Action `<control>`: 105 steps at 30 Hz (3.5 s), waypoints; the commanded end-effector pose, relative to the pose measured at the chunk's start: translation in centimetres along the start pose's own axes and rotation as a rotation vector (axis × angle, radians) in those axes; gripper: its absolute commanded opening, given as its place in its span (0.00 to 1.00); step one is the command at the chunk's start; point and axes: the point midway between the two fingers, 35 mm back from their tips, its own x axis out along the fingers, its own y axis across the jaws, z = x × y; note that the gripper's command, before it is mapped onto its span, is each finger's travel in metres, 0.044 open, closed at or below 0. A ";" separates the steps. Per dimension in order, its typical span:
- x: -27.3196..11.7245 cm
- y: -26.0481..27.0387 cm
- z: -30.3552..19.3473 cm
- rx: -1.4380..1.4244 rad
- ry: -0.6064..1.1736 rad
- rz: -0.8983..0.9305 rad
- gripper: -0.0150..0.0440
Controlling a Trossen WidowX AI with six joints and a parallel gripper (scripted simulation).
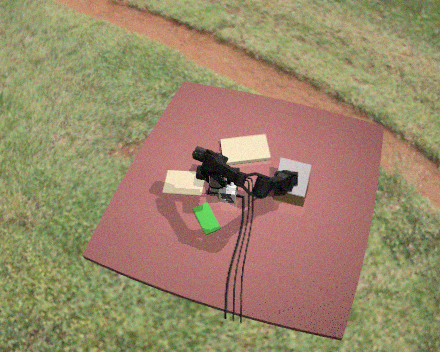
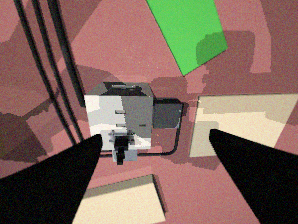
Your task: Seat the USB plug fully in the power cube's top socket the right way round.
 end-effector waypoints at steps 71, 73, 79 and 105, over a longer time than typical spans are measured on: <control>2.3 3.6 -4.4 0.042 -0.081 0.056 0.25; 2.3 3.6 -4.4 0.042 -0.081 0.056 0.25; 2.3 3.6 -4.4 0.042 -0.081 0.056 0.25; 0.9 3.5 -4.5 0.044 -0.081 0.057 0.25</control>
